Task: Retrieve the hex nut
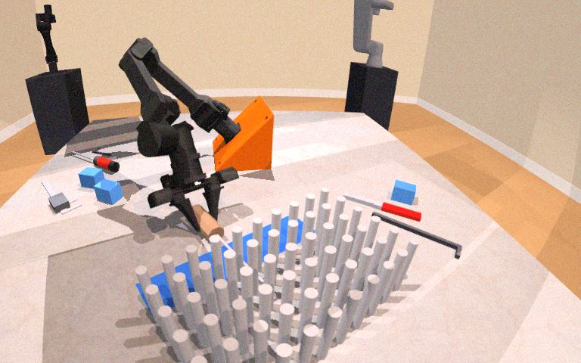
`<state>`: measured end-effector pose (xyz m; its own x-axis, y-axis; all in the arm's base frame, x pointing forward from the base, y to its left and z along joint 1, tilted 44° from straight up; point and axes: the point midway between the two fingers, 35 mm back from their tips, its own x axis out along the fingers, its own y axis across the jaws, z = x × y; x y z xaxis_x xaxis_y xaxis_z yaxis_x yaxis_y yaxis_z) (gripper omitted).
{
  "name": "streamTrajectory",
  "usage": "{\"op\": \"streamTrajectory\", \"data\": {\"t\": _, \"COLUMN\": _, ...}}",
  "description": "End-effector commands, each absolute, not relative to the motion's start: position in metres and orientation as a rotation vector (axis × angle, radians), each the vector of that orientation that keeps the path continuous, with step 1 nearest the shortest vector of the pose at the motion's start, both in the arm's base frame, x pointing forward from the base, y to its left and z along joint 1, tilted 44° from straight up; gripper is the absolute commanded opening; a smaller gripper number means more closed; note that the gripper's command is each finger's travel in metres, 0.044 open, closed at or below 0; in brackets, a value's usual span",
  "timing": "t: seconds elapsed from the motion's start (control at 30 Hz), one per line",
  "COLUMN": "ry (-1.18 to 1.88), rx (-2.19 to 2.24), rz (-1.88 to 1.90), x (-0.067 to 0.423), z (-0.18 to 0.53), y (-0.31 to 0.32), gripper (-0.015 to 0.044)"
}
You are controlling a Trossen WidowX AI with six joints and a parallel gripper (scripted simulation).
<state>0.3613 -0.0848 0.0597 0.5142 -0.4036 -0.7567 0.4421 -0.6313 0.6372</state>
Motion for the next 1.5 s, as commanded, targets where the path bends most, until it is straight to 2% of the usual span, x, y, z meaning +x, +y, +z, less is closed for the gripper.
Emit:
{"op": "streamTrajectory", "data": {"t": 0.0, "ry": 0.047, "rx": 1.889, "rz": -1.227, "x": 0.358, "z": 0.059, "y": -0.084, "gripper": 0.0000}}
{"op": "streamTrajectory", "data": {"t": 1.47, "ry": 0.047, "rx": 1.888, "rz": -1.228, "x": 0.334, "z": 0.067, "y": -0.093, "gripper": 0.0000}}
